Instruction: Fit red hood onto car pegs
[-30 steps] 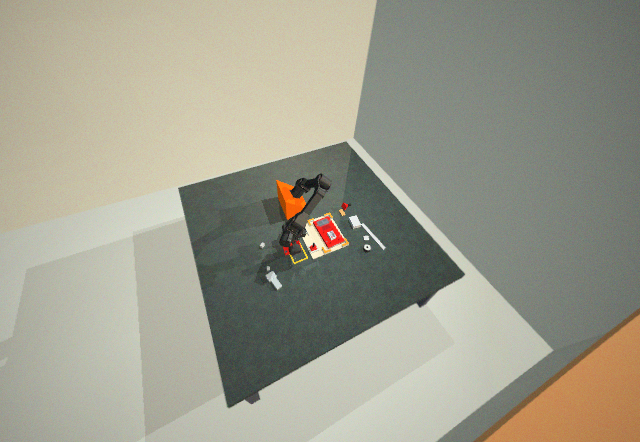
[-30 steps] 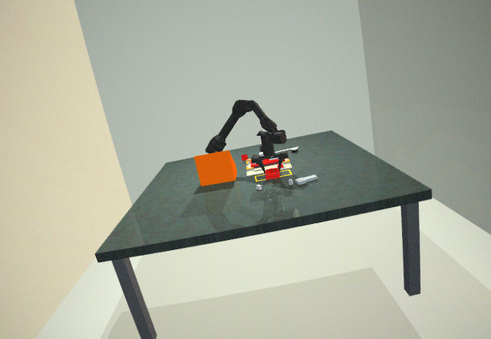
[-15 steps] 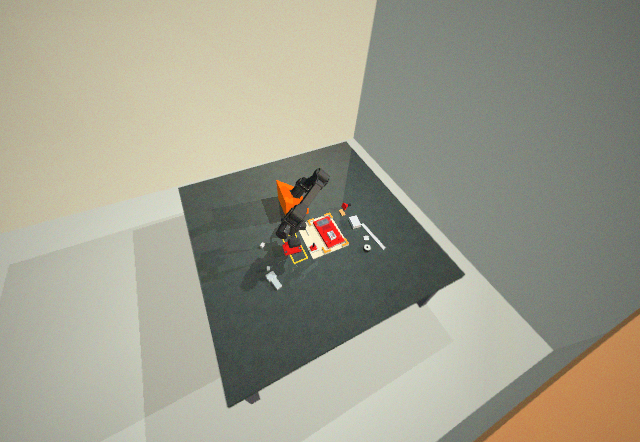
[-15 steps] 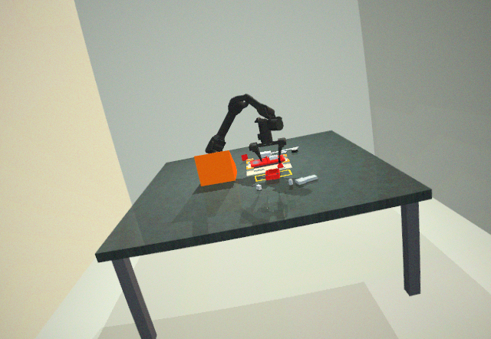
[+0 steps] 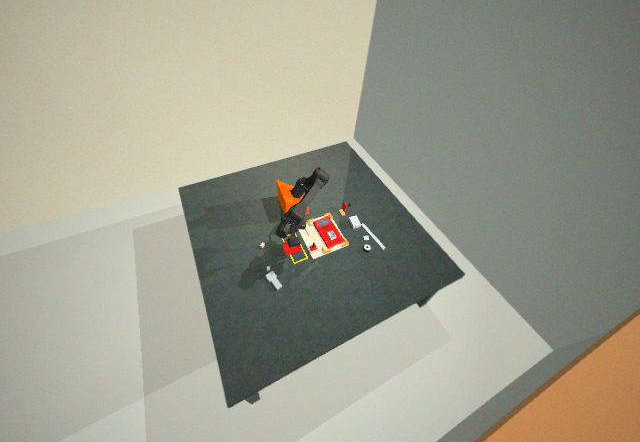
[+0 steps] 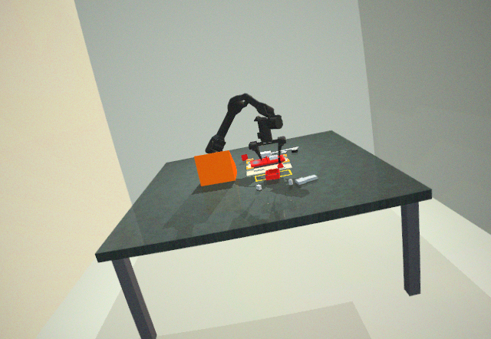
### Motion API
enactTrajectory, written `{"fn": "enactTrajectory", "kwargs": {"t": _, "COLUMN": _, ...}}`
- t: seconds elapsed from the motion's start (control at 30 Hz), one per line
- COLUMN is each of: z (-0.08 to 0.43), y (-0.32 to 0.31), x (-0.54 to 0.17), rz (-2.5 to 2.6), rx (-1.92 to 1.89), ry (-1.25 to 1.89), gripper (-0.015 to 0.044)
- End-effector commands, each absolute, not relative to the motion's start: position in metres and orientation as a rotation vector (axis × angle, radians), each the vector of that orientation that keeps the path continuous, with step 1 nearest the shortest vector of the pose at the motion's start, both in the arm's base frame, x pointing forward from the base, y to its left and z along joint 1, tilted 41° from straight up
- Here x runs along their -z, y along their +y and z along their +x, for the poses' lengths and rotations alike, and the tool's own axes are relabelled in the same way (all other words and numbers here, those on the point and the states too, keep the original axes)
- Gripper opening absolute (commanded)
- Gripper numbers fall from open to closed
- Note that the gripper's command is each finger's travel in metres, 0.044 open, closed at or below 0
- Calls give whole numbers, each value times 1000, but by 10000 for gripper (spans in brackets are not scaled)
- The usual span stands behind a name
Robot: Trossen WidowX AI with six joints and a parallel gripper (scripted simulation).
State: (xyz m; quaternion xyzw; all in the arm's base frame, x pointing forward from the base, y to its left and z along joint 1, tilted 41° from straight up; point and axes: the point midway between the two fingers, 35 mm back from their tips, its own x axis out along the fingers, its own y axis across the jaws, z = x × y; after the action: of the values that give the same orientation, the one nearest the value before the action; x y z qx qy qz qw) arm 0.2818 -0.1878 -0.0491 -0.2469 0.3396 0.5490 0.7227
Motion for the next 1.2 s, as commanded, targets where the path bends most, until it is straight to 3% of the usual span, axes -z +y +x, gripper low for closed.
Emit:
{"fn": "enactTrajectory", "kwargs": {"t": 0.0, "z": 282, "y": -186, "x": 51, "rz": -500, "rx": -1189, "ry": 809, "gripper": 440}}
{"fn": "enactTrajectory", "kwargs": {"t": 0.63, "z": 279, "y": -169, "x": 61, "rz": 85, "rx": -574, "ry": 1484, "gripper": 440}}
{"fn": "enactTrajectory", "kwargs": {"t": 1.17, "z": 278, "y": -161, "x": 63, "rz": 504, "rx": 247, "ry": 1678, "gripper": 440}}
